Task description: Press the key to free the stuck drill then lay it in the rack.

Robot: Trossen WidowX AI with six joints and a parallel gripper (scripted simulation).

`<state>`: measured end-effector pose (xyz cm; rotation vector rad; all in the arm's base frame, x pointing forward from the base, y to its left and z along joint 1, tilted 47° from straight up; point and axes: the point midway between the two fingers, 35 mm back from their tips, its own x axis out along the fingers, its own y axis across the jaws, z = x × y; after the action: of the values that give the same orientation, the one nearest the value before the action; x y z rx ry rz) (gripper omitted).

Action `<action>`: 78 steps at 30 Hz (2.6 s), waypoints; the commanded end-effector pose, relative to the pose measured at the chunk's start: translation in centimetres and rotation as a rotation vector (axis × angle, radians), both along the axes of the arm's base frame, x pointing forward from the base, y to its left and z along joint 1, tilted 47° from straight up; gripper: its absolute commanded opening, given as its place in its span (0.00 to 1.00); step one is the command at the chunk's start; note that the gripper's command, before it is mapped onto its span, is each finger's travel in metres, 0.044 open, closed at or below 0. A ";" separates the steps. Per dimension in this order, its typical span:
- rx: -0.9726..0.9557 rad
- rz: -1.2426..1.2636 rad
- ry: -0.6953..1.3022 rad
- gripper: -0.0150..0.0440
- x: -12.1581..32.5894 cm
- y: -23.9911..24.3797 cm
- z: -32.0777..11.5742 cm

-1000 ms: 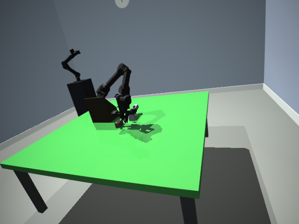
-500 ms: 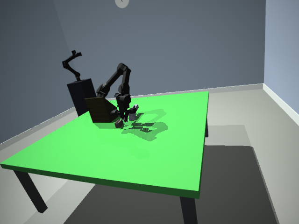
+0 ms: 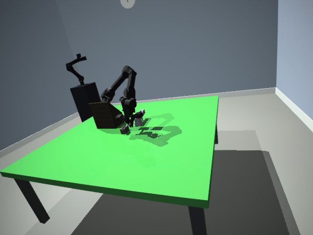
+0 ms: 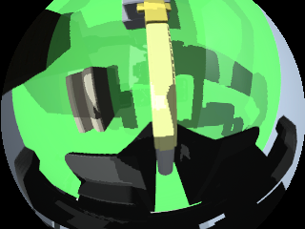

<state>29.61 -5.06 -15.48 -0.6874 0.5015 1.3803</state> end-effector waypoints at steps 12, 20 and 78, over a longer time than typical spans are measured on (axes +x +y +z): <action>-0.003 -0.002 -0.001 0.25 -0.2 -0.6 0.3; -0.003 -0.002 -0.001 0.25 -1.4 -0.7 -0.1; -0.005 -0.002 0.002 0.25 -7.5 -0.8 -3.0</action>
<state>22.17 -6.36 -18.08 -0.6959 0.5081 1.3795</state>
